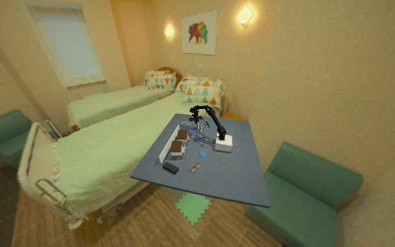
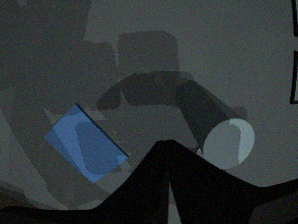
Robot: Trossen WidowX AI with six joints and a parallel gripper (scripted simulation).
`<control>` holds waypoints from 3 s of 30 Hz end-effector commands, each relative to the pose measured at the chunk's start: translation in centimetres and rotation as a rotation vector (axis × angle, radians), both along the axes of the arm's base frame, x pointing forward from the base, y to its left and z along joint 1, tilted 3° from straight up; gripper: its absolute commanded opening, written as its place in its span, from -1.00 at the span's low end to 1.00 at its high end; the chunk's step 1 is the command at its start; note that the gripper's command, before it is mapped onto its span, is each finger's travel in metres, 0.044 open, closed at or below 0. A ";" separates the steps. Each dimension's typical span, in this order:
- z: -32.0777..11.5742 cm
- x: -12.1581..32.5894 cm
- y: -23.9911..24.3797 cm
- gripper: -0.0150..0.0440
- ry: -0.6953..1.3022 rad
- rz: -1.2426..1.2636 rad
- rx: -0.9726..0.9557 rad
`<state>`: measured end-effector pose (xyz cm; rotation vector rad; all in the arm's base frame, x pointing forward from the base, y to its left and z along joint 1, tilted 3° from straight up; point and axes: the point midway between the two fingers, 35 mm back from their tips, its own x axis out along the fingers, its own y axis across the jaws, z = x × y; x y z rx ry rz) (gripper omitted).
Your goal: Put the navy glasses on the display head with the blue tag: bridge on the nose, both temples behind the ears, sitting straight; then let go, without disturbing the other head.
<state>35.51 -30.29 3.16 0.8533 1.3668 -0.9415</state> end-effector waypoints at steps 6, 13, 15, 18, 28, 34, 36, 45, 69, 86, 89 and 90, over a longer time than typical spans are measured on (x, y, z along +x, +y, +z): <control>-1.5 -0.1 0.0 -0.49 0.001 -0.001 -0.001; -1.6 -0.3 -0.1 -0.49 0.001 -0.001 -0.001; -1.5 -0.5 -0.2 -0.49 0.001 -0.001 -0.001; -1.5 -0.7 -0.3 -0.49 0.001 -0.001 -0.001; -1.5 -1.4 -0.7 -0.49 0.002 -0.001 -0.001; -1.5 -1.9 -0.9 -0.49 0.002 -0.001 -0.002; -1.5 -2.0 -1.0 -0.49 0.002 -0.001 -0.002; -1.5 -2.7 -1.3 -0.49 0.003 -0.001 -0.002; -1.4 -4.5 -2.0 -0.49 0.004 -0.001 -0.003; 4.4 0.0 0.3 -0.49 0.001 -0.001 -0.001; 4.1 -0.1 0.1 -0.22 -0.009 0.010 -0.007; 4.1 -0.1 0.1 -0.14 -0.009 0.010 -0.007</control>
